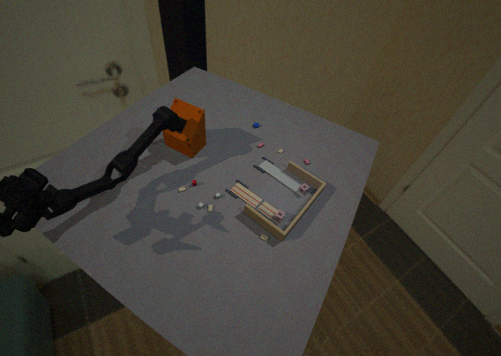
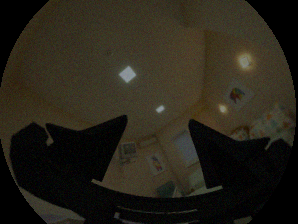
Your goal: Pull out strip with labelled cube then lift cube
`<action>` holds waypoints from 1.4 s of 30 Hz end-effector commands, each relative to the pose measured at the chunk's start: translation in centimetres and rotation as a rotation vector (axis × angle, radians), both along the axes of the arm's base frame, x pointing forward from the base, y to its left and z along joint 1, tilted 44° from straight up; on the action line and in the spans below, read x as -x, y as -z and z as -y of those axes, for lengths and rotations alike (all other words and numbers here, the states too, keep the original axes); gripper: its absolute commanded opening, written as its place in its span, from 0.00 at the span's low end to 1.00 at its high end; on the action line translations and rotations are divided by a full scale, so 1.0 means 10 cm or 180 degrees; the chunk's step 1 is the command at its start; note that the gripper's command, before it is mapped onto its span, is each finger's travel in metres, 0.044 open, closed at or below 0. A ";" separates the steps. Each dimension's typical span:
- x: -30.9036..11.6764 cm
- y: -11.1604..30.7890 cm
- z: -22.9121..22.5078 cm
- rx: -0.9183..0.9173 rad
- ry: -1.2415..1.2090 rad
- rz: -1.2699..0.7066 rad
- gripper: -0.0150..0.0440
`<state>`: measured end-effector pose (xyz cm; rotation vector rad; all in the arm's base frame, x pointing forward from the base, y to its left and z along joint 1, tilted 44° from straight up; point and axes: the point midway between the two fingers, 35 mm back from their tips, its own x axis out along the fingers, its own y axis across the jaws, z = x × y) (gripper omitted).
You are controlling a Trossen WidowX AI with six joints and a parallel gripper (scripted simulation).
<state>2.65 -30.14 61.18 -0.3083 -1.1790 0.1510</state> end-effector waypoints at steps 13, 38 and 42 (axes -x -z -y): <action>-0.18 -0.41 -1.75 0.0924 0.0095 -0.0425 0.93; -1.89 1.17 -4.97 0.1995 0.0916 -0.2309 0.93; -2.26 1.71 -5.14 0.1962 0.1078 -0.2696 0.93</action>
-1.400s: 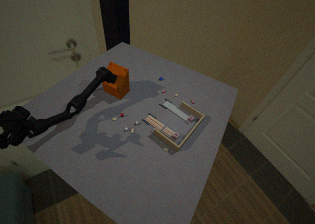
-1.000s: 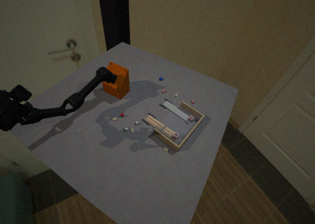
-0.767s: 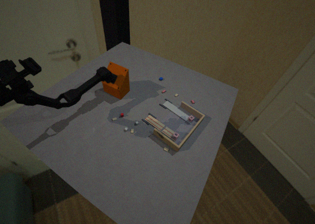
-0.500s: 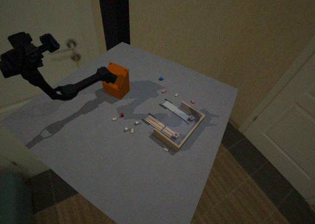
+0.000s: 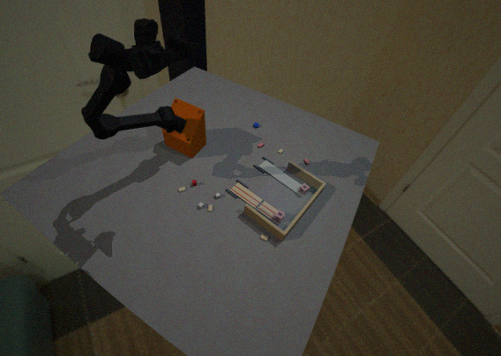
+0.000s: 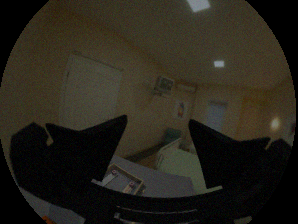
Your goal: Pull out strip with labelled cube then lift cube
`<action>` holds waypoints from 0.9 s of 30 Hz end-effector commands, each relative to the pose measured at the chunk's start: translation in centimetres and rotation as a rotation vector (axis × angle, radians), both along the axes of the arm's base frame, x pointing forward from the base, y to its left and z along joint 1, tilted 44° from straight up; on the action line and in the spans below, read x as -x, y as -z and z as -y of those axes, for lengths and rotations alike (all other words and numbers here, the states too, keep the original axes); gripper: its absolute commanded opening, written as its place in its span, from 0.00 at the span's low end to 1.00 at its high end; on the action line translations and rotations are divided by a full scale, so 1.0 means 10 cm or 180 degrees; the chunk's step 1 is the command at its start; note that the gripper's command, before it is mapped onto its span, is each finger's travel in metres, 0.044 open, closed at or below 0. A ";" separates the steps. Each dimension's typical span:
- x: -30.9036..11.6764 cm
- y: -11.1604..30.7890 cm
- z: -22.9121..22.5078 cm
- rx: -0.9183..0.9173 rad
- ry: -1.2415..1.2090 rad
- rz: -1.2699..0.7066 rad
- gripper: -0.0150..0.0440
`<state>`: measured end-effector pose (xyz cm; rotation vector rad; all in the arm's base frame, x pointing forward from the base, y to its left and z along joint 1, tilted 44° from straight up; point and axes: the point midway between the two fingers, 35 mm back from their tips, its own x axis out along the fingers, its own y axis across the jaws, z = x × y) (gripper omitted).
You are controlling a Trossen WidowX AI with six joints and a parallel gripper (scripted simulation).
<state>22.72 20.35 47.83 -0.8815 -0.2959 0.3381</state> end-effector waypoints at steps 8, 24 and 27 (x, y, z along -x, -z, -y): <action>-0.89 1.68 -0.07 -0.0016 0.0879 -0.0827 0.93; -0.95 4.09 1.21 -0.0164 0.2477 -0.1709 0.93; -0.92 4.17 1.28 -0.0170 0.2545 -0.1734 0.93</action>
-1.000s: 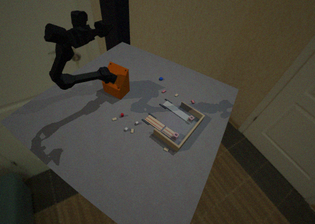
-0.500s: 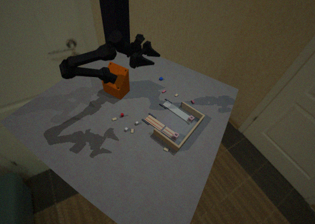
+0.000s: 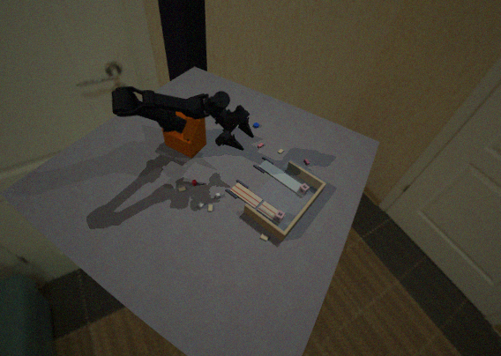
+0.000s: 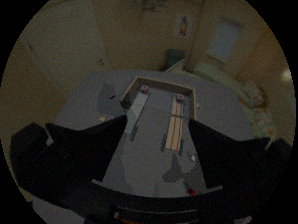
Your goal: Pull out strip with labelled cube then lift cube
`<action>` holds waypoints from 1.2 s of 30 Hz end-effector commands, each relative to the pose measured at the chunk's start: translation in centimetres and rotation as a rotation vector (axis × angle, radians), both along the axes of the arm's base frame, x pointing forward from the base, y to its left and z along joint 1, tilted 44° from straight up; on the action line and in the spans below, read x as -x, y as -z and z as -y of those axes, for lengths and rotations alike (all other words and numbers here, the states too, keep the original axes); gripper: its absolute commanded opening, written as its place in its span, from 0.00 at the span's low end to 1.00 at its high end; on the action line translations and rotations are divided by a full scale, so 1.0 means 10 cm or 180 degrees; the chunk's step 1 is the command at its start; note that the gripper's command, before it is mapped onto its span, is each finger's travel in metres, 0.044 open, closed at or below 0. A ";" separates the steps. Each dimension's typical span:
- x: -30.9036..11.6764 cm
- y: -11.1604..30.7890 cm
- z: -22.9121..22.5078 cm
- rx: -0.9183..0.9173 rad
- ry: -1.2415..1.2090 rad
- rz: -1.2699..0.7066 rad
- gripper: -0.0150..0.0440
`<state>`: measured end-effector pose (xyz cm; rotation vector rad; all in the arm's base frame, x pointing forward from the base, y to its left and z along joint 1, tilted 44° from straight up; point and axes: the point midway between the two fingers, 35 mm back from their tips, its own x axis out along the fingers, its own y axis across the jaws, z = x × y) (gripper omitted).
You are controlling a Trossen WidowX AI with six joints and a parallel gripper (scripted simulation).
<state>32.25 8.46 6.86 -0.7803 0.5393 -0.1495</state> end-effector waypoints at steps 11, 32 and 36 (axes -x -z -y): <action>0.04 0.07 0.09 -0.0046 0.0116 0.0025 0.93; -0.61 0.66 -0.16 -0.0321 0.0880 -0.0825 0.35; -0.74 0.89 -0.17 -0.0370 0.1234 -0.1085 0.25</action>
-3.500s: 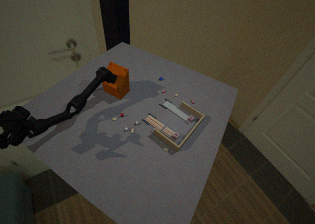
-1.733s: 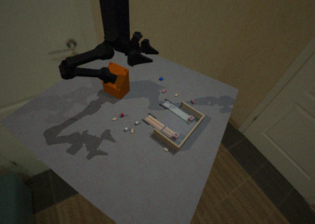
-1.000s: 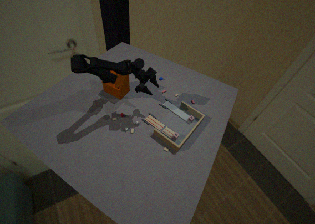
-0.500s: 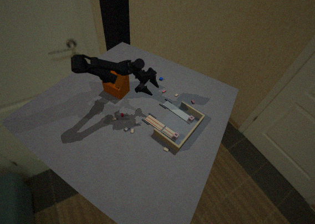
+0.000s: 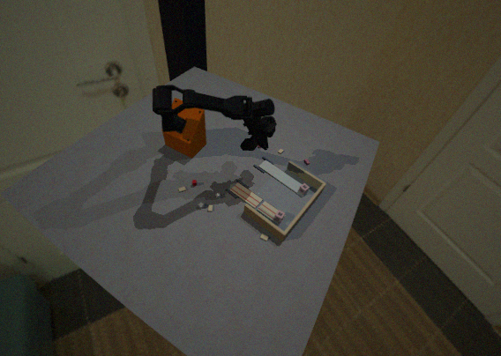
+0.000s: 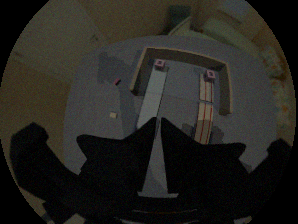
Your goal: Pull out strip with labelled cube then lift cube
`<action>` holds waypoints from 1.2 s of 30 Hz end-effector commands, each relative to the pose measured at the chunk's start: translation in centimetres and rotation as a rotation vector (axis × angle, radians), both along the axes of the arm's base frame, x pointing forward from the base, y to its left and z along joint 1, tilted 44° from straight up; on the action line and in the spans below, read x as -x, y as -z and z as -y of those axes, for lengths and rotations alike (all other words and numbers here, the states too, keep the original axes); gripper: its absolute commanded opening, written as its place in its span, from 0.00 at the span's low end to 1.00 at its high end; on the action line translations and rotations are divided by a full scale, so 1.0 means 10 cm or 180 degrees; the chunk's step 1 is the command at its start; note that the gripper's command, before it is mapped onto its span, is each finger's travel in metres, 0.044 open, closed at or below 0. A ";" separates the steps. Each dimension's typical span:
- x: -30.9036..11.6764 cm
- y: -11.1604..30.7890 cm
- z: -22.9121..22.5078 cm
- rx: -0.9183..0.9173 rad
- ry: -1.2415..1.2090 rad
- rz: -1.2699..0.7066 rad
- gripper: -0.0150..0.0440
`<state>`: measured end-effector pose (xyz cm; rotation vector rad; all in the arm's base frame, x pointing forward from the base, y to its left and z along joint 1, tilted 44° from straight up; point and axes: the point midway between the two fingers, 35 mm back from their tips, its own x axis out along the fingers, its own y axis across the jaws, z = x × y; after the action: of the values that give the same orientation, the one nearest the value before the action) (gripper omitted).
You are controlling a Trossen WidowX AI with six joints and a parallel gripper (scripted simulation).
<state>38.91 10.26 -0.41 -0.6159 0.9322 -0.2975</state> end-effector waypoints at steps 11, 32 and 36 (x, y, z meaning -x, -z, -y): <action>-0.21 0.75 0.11 0.0073 0.1341 -0.0819 0.25; -0.22 1.01 0.30 0.0146 0.1605 -0.0933 0.25; -0.23 1.06 0.34 0.0146 0.1605 -0.0933 0.25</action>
<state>41.17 7.35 -10.61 -0.4565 1.3628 -0.6918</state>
